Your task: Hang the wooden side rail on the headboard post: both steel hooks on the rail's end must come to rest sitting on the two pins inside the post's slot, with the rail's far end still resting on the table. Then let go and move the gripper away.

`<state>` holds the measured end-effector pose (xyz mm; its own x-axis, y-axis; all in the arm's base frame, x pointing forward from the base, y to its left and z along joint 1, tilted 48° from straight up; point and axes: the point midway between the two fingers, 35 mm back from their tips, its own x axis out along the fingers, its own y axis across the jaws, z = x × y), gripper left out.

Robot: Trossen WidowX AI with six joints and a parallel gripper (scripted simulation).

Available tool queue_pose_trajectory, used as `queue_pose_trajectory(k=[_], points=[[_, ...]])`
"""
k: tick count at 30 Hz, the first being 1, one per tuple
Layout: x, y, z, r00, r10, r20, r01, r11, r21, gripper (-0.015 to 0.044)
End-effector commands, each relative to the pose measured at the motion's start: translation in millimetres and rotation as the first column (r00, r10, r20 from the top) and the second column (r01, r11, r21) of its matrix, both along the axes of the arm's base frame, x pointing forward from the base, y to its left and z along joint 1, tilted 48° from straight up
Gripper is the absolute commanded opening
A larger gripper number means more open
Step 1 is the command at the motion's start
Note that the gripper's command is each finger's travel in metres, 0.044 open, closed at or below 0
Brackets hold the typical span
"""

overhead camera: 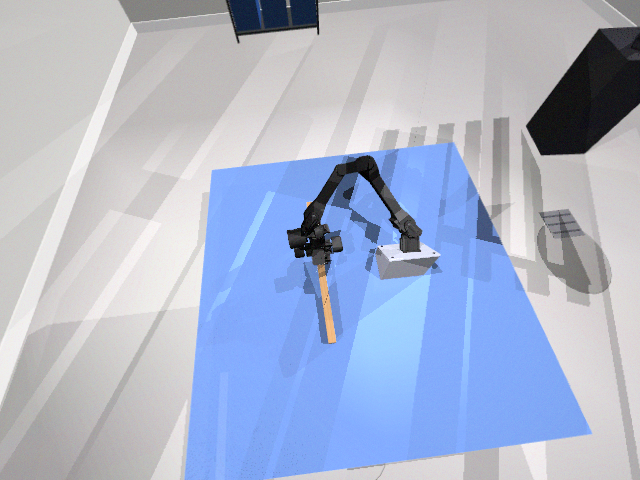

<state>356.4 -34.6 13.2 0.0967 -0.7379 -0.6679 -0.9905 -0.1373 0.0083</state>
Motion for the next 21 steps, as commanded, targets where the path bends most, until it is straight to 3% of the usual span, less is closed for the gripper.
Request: queue_pose_trajectory(k=[1,21], points=[[0.6,2.1,1.9,1.0,0.011,0.001,-0.011,1.0,0.0,0.0],[2.0,1.8,4.4,1.0,0.011,0.001,-0.011,1.0,0.0,0.0]])
